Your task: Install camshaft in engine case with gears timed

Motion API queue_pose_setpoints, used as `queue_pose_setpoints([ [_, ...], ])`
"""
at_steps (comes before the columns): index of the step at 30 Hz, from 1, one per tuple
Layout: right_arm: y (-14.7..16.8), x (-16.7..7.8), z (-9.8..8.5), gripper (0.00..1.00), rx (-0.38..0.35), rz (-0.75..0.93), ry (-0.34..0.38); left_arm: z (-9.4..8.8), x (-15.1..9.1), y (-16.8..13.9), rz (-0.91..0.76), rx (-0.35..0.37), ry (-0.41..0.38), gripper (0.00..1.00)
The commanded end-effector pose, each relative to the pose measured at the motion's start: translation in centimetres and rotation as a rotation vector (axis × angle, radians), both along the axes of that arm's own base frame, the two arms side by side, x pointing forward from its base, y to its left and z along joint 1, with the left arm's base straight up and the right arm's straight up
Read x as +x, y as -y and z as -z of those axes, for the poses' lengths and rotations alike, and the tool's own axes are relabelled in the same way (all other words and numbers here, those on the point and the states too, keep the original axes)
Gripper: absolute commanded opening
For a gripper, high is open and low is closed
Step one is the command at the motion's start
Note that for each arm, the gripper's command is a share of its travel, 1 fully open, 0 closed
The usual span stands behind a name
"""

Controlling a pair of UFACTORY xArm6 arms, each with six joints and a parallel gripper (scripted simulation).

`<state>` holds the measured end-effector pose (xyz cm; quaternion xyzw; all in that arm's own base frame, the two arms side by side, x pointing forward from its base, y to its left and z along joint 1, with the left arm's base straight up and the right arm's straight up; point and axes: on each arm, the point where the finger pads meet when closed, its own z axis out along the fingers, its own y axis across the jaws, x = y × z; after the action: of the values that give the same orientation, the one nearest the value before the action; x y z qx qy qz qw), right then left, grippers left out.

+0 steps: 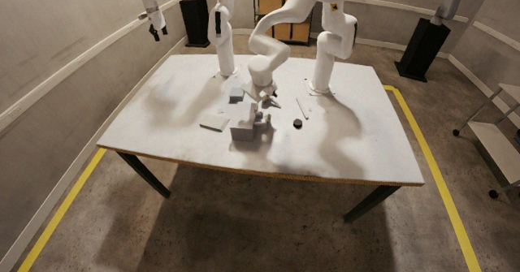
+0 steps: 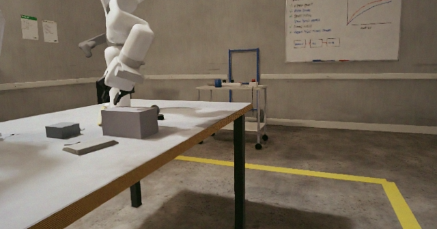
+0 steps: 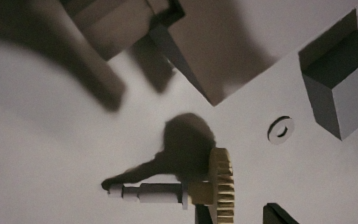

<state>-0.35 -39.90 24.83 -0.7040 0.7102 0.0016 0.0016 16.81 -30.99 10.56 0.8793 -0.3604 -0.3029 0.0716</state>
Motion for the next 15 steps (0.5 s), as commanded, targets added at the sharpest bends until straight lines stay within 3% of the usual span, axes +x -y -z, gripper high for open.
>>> queue_pose_setpoints([
  [1,0.1,0.0,-0.2,1.0,-0.004,0.0,0.0,0.5,-0.4,0.0,0.0,-0.003,0.003,0.37],
  [15,0.1,0.0,-0.2,1.0,-0.004,0.0,0.0,2.8,-2.0,-0.2,0.0,-0.003,0.003,0.37],
])
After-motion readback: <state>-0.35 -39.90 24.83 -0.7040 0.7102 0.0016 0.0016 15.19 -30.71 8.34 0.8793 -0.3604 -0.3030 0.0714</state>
